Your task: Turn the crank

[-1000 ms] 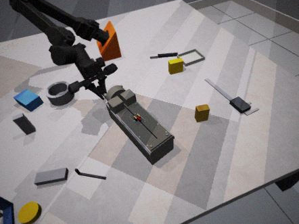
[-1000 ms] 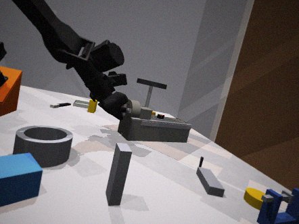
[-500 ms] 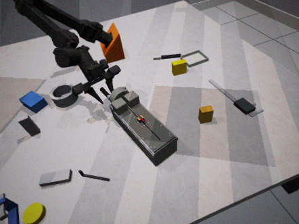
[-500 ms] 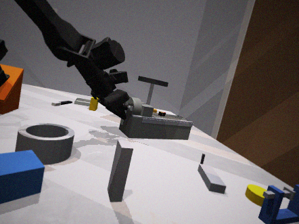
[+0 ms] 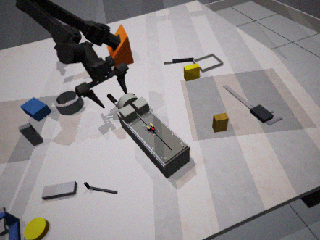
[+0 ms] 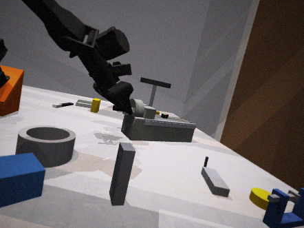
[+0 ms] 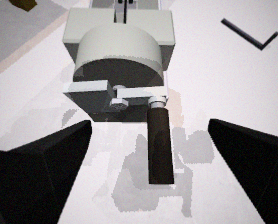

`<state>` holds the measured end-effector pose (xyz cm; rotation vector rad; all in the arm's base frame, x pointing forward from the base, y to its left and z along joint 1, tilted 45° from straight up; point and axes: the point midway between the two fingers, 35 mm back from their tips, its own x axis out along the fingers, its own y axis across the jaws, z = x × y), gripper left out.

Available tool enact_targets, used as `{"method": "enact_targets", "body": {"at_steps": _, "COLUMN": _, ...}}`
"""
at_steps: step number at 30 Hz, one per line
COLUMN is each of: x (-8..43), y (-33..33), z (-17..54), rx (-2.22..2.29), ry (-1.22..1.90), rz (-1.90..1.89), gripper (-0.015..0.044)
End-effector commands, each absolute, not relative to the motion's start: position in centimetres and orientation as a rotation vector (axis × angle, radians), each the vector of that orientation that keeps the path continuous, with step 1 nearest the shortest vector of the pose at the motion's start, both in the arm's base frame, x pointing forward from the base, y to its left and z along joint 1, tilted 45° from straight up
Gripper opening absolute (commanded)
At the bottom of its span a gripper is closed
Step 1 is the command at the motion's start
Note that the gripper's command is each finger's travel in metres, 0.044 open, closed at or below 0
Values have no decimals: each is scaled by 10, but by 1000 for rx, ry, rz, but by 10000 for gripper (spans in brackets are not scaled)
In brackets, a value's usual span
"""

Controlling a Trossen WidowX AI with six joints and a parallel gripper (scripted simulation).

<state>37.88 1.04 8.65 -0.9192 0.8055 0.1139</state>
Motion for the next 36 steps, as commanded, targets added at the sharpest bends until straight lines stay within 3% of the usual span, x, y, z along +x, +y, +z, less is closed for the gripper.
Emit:
{"method": "enact_targets", "body": {"at_steps": 1, "x": 379, "y": 22, "z": 104, "rx": -914, "ry": 792, "rz": 102, "gripper": 440}}
{"method": "enact_targets", "body": {"at_steps": 17, "x": 369, "y": 84, "z": 161, "rx": -915, "ry": 797, "rz": 117, "gripper": 440}}
{"method": "enact_targets", "body": {"at_steps": 36, "x": 448, "y": 134, "z": 133, "rx": -809, "ry": 758, "rz": -70, "gripper": 440}}
